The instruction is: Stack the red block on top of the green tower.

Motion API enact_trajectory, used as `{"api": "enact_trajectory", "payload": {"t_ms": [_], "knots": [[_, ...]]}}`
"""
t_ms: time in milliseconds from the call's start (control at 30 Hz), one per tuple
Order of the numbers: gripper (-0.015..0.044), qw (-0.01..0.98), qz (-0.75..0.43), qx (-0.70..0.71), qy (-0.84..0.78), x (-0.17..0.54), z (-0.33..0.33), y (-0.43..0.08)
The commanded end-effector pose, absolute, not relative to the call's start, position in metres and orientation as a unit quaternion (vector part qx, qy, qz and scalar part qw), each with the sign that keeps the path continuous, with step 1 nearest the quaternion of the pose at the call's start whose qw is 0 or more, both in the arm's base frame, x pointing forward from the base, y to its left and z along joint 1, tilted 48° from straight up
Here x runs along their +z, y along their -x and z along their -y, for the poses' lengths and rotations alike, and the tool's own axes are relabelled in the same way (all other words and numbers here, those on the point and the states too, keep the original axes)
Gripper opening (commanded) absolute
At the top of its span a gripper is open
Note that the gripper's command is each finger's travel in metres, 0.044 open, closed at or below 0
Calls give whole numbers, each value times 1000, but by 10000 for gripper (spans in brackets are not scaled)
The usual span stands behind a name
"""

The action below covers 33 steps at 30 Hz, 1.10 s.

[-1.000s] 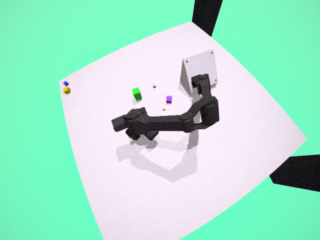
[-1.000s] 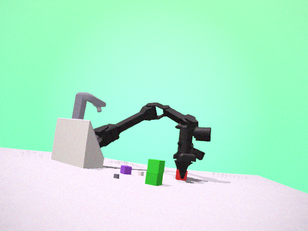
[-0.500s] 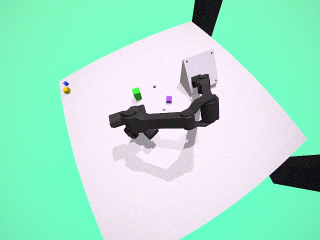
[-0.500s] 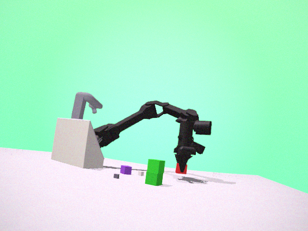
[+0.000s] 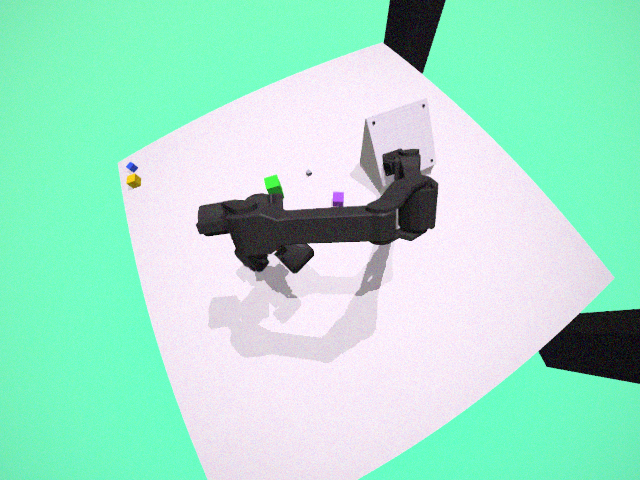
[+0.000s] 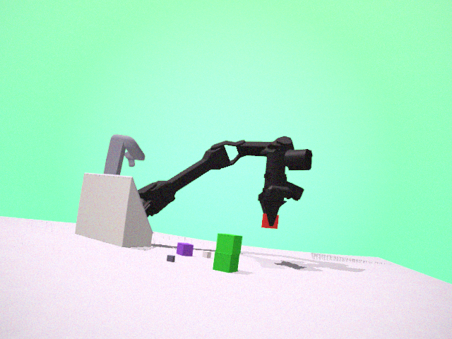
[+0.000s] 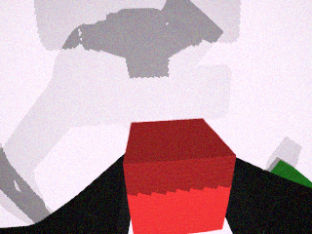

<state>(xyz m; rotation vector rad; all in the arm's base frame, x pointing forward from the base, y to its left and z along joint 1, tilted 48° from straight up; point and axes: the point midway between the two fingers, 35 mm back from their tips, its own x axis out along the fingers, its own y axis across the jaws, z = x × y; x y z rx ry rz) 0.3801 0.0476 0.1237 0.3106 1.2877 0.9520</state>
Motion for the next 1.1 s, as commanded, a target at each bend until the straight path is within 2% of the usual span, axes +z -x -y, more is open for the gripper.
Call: {"api": "enact_trajectory", "payload": {"t_ms": [0,333,667,1067], "knots": [[0,687,-574,425,-134,134,-34,-381],[0,687,-574,424,-134,132,-28,-382],[0,690,-578,417,-129,61,41,-380],[0,688,-576,421,-131,-14,108,-352]]}}
